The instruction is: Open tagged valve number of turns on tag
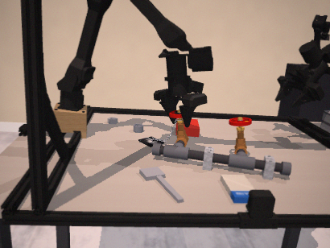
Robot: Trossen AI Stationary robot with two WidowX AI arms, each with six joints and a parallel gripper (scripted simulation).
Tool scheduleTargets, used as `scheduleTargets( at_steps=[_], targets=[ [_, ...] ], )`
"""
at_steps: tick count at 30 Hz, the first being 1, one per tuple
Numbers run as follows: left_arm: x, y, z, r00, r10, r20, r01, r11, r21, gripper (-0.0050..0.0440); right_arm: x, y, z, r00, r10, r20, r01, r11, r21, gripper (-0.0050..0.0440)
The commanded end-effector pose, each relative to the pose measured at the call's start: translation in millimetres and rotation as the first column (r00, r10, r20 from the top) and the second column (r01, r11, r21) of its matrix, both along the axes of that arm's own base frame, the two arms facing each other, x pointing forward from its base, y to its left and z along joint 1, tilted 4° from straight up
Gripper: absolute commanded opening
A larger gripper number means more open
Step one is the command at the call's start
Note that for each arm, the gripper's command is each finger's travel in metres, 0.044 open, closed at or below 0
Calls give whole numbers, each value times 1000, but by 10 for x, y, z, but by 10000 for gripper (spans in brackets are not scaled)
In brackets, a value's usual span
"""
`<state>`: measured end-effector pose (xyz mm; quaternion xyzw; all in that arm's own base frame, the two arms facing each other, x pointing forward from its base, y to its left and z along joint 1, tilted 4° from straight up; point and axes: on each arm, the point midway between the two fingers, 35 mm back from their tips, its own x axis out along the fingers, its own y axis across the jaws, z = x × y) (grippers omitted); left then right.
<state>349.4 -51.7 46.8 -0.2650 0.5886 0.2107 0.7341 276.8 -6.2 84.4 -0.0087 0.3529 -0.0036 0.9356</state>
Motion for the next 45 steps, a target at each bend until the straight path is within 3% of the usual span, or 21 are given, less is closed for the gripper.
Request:
scheduleTargets(
  at_steps=[1,5,20,22,24,27,32,37,39,41,45],
  targets=[
    [0,0,0,988,157,-2,-157,987,-34,0,0,0,0,1000,0,0,0,1000,0,400],
    [0,0,0,988,157,-2,-157,987,-34,0,0,0,0,1000,0,0,0,1000,0,400],
    [0,0,0,992,130,-2,-130,991,-29,360,0,0,0,1000,0,0,0,1000,0,400],
    [0,0,0,992,130,-2,-130,991,-29,360,0,0,0,1000,0,0,0,1000,0,400],
    [0,0,0,992,130,-2,-130,991,-29,400,0,0,0,1000,0,0,0,1000,0,400],
    [0,0,0,993,115,-2,-115,993,-25,400,0,0,0,1000,0,0,0,1000,0,400],
    [0,0,0,972,-234,-6,234,971,53,400,0,0,0,1000,0,0,0,1000,0,400],
    [0,0,0,858,-513,-31,513,850,115,400,0,0,0,1000,0,0,0,1000,0,400],
    [0,0,0,858,-513,-31,513,850,115,400,0,0,0,1000,0,0,0,1000,0,400],
    [0,0,0,750,-659,-55,659,738,148,400,0,0,0,1000,0,0,0,1000,0,400],
    [0,0,0,571,-815,-94,815,550,183,400,0,0,0,1000,0,0,0,1000,0,400]
  ],
)
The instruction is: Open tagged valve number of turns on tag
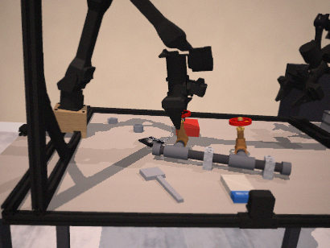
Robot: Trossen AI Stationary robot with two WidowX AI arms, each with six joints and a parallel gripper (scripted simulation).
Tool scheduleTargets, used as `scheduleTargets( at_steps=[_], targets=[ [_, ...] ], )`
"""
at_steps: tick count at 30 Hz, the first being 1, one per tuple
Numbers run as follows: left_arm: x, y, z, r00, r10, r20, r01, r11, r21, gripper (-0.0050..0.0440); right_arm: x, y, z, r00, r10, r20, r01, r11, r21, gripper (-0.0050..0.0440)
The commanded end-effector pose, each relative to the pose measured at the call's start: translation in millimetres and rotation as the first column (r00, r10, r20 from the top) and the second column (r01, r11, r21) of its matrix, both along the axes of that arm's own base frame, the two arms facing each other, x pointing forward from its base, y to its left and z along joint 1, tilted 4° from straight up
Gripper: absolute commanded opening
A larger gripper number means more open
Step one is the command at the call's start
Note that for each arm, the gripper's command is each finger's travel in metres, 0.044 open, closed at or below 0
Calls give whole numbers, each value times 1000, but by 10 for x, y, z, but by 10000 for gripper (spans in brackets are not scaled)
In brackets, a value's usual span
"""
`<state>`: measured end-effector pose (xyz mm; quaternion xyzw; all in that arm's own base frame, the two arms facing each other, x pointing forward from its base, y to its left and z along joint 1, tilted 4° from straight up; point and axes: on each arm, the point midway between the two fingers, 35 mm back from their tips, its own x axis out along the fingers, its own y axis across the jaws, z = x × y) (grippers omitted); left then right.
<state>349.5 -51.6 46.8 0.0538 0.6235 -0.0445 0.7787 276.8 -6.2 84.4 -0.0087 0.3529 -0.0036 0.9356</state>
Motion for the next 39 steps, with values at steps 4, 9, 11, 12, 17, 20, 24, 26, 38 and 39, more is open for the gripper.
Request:
scheduleTargets(
  at_steps=[4,9,11,12,17,20,24,26,38,39],
  targets=[
    [0,-1,0,922,-387,-18,387,918,86,400,0,0,0,1000,0,0,0,1000,0,400],
    [0,-1,0,766,-640,-52,640,755,143,400,0,0,0,1000,0,0,0,1000,0,400],
    [0,-1,0,766,-640,-52,640,755,143,400,0,0,0,1000,0,0,0,1000,0,400],
    [0,-1,0,749,-660,-56,660,737,148,400,0,0,0,1000,0,0,0,1000,0,400],
    [-3,0,8,758,-650,-53,649,746,146,376,0,0,0,1000,0,0,0,1000,0,400],
    [-3,0,8,758,-650,-53,649,746,146,304,0,0,0,1000,0,0,0,1000,0,400],
    [-3,0,8,758,-650,-53,649,746,146,208,0,0,0,1000,0,0,0,1000,0,400],
    [-3,0,8,758,-650,-53,649,746,146,208,0,0,0,1000,0,0,0,1000,0,400],
    [-3,0,8,758,-650,-53,649,746,146,0,0,0,0,1000,0,0,0,1000,0,400],
    [-3,0,8,758,-650,-53,649,746,146,0,0,0,0,1000,0,0,0,1000,0,400]
  ],
)
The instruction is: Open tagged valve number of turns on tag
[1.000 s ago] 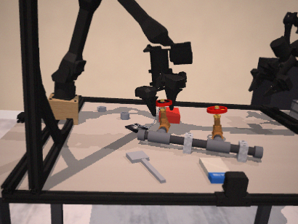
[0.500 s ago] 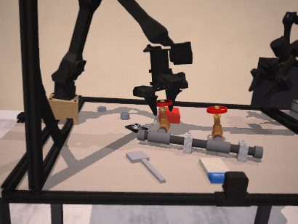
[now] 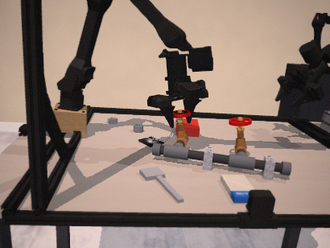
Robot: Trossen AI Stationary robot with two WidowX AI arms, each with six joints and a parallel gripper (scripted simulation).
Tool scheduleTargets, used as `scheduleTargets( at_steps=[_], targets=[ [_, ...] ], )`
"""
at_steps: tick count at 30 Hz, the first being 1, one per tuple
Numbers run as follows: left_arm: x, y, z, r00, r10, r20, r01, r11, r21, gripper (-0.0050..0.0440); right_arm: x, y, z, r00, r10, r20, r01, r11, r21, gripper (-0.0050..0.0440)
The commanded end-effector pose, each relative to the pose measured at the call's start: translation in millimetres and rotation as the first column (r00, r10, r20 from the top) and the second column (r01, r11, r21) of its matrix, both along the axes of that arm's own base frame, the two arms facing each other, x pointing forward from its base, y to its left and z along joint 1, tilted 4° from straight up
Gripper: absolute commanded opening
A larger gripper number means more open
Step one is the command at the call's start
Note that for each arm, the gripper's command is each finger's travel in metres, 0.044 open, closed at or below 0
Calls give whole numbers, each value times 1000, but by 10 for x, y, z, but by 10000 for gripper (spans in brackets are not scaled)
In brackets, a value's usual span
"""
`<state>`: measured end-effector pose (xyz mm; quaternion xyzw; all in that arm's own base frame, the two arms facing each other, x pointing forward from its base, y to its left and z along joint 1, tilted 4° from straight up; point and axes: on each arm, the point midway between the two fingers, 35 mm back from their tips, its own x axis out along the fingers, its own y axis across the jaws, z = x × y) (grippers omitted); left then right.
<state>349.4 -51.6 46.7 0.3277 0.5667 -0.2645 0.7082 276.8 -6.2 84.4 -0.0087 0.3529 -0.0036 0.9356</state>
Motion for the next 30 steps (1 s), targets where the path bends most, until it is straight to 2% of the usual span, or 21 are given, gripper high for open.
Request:
scheduleTargets(
  at_steps=[1,7,9,11,14,17,21,23,25,30],
  targets=[
    [-2,0,9,1000,2,1,-2,1000,1,0,0,0,0,1000,0,0,0,1000,0,400],
    [0,0,0,1000,15,0,-15,1000,-3,0,0,0,0,1000,0,0,0,1000,0,400],
    [0,0,0,990,138,-2,-138,990,-31,0,0,0,0,1000,0,0,0,1000,0,400],
    [0,0,0,953,303,-11,-303,950,-68,0,0,0,0,1000,0,0,0,1000,0,400],
    [0,0,0,883,469,-27,-469,877,-105,0,0,0,0,1000,0,0,0,1000,0,400],
    [0,0,0,784,619,-49,-619,773,-138,0,0,0,0,1000,0,0,0,1000,0,400],
    [0,0,0,613,785,-88,-785,594,-175,0,0,0,0,1000,0,0,0,1000,0,400],
    [0,0,0,613,785,-88,-785,594,-175,0,0,0,0,1000,0,0,0,1000,0,400],
    [0,0,0,461,879,-122,-879,434,-196,0,0,0,0,1000,0,0,0,1000,0,400],
    [0,-1,0,182,966,-184,-966,141,-215,0,0,0,0,1000,0,0,0,1000,0,400]
  ],
)
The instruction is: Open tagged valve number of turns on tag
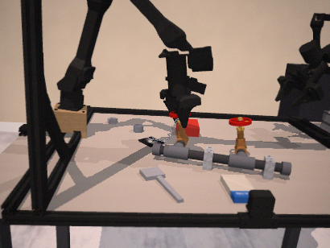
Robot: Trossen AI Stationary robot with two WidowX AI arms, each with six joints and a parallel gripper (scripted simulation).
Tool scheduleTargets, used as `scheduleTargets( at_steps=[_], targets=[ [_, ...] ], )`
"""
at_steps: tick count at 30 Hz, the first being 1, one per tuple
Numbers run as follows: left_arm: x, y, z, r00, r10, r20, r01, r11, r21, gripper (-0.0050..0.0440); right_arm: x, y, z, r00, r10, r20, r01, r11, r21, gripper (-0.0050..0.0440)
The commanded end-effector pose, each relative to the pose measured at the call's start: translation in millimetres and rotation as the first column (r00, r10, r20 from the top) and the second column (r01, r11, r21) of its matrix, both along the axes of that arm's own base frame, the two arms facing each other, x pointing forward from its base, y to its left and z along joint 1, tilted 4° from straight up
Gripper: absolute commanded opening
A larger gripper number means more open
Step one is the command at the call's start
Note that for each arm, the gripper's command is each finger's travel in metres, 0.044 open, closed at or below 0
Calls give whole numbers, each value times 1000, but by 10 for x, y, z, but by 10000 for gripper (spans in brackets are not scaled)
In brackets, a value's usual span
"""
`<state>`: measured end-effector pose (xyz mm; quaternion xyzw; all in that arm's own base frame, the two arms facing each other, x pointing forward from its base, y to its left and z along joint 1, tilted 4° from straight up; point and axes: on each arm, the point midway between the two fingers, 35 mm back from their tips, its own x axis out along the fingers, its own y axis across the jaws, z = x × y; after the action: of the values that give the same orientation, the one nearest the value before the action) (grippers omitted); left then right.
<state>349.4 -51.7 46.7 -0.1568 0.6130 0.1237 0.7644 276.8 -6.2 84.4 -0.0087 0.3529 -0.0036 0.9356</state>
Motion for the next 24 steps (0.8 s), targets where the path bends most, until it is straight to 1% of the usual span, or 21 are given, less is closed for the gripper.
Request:
scheduleTargets(
  at_steps=[1,5,10,11,24],
  targets=[
    [0,0,0,977,213,-4,-213,976,-47,0,0,0,0,1000,0,0,0,1000,0,400],
    [0,0,0,903,428,-21,-428,899,-95,0,0,0,0,1000,0,0,0,1000,0,400],
    [0,0,0,897,441,-22,-441,892,-98,0,0,0,0,1000,0,0,0,1000,0,400],
    [0,0,0,909,416,-21,-416,905,-92,24,0,0,0,1000,0,0,0,1000,0,400],
    [0,0,0,909,416,-21,-416,905,-92,336,0,0,0,1000,0,0,0,1000,0,400]
  ],
)
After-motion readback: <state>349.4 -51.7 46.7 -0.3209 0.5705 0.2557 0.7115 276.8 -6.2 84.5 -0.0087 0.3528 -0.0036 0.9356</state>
